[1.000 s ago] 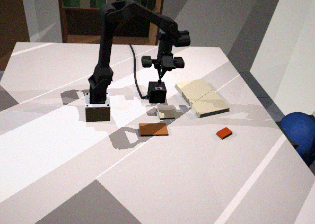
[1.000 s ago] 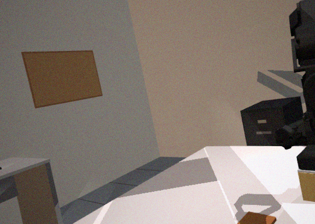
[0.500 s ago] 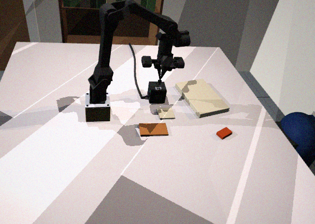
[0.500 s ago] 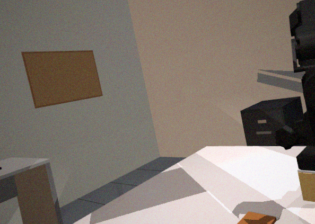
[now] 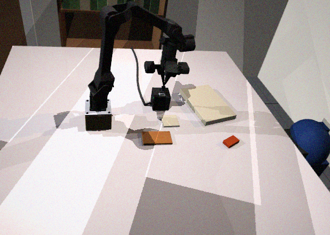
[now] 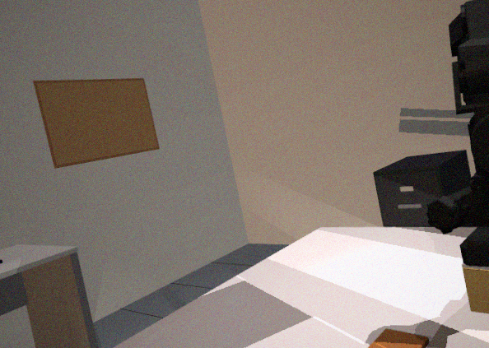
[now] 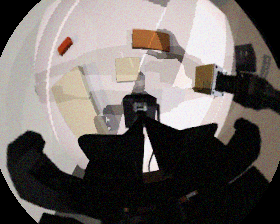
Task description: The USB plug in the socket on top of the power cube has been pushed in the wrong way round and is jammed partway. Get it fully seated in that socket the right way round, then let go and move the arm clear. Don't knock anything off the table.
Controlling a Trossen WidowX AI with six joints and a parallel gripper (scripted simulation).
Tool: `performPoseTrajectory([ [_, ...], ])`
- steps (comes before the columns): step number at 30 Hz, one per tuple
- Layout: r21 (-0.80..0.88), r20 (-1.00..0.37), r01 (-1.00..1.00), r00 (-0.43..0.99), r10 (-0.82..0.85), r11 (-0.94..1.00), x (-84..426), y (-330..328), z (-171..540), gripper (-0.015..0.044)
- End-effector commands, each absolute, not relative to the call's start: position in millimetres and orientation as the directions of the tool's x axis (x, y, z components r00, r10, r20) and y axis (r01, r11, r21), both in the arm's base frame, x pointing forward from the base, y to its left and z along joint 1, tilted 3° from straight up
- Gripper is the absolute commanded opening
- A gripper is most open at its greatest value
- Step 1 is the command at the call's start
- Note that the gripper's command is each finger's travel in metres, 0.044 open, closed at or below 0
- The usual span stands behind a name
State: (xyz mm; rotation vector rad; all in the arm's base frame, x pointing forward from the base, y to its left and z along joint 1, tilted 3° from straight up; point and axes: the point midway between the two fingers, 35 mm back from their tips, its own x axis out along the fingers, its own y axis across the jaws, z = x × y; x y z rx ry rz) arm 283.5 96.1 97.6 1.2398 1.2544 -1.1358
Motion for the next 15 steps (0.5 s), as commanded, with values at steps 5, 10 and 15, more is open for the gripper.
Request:
performPoseTrajectory([
  [5, 0.022, -0.998, 0.999, 0.02, 0.063, 0.034, 283.1, 95.8, 95.6, 0.0],
  [10, 0.022, -0.998, 0.999, 0.02, 0.063, 0.034, 283.0, 95.7, 95.0, 0.0],
  [15, 0.022, -0.998, 0.999, 0.02, 0.063, 0.034, 283.0, 95.6, 94.4, 0.0],
])
